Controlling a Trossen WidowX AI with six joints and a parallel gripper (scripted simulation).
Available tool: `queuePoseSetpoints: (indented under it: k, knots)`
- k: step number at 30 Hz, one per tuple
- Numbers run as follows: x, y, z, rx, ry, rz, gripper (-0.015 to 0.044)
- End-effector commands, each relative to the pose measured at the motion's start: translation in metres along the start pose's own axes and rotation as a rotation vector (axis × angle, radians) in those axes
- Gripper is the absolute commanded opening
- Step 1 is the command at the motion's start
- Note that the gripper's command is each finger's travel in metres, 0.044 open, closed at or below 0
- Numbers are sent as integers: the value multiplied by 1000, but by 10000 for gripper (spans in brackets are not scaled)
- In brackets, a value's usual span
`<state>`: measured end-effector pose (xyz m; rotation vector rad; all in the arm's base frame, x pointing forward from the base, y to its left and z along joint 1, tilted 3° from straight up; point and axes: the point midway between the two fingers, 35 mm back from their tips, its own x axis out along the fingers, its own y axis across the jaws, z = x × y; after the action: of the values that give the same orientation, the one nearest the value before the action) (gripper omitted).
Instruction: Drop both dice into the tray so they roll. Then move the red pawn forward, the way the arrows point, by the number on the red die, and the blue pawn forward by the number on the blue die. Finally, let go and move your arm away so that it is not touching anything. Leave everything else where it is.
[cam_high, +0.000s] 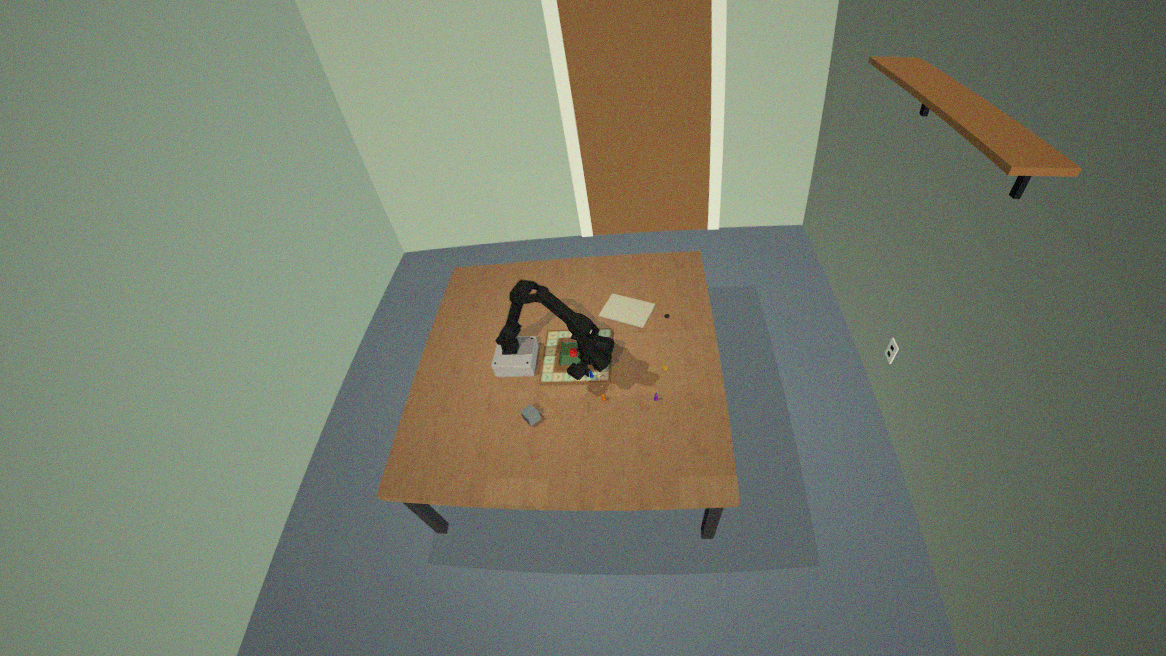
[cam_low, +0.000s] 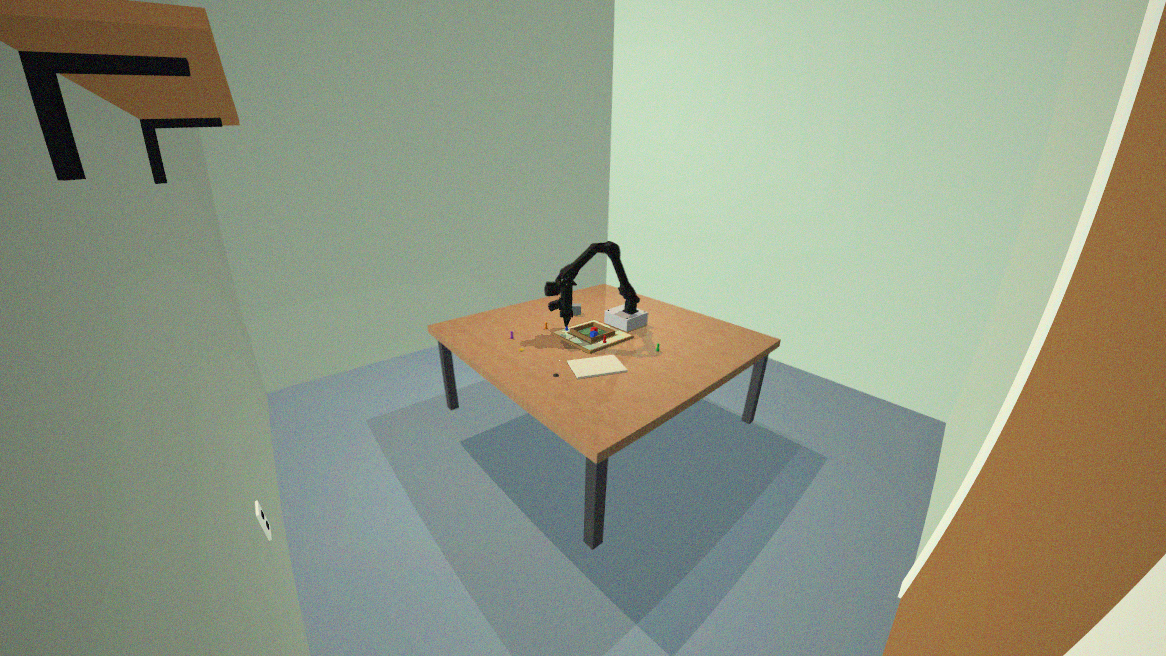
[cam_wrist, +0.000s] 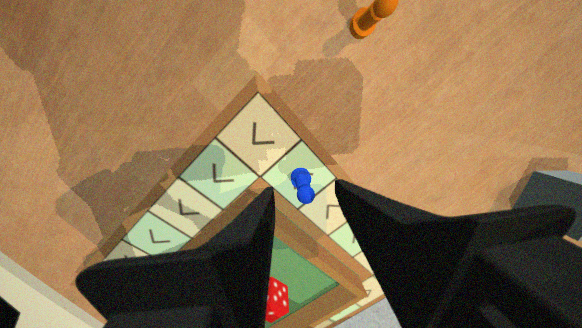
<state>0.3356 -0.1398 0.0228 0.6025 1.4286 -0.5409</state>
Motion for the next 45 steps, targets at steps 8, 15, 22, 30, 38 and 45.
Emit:
queuePoseSetpoints:
  k: [8, 15, 22, 30, 38, 45]
  knots:
    - [19, -1, -4, 5, 11, -2, 200]
    - [19, -1, -4, 5, 11, -2, 62]
    - [19, -1, -4, 5, 11, -2, 15]
    - [-17, 0, 3, -5, 8, 1, 0]
    - [-71, -2, 5, 0, 9, -1, 0]
    - [-108, -6, 0, 5, 11, -3, 0]
